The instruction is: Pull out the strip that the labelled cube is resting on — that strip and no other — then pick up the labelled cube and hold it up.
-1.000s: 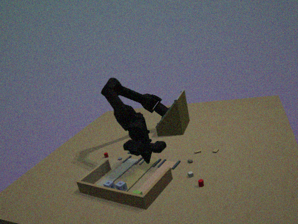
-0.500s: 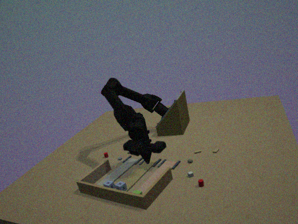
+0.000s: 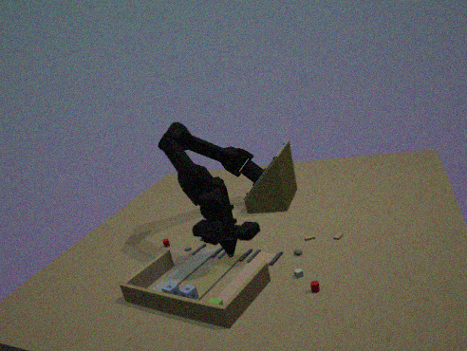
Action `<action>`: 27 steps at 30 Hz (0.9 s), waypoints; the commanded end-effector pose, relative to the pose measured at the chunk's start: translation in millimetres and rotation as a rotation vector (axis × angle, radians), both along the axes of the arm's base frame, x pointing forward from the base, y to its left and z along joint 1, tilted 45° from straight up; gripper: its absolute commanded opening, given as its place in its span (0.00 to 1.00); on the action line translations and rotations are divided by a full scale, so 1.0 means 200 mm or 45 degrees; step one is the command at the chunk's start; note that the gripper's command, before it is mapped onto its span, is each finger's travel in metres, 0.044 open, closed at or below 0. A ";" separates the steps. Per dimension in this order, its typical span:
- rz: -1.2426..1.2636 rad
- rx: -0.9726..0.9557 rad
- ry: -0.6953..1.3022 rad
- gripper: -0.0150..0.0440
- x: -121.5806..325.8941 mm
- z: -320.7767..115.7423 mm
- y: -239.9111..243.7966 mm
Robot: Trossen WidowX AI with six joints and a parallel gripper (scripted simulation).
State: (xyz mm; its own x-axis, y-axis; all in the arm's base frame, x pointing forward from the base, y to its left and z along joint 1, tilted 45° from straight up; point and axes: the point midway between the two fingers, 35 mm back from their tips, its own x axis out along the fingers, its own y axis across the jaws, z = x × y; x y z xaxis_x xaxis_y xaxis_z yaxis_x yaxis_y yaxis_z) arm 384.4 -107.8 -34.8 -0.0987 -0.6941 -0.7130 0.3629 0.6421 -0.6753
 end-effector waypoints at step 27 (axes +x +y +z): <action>-0.003 -0.005 0.014 0.25 -0.10 -0.05 0.02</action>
State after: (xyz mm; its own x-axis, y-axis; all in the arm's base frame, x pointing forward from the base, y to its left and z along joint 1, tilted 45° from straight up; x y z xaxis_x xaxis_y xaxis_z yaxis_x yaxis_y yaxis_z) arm 373.2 -102.0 -40.0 -0.0883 -0.7021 -0.7066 0.3557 0.6404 -0.6807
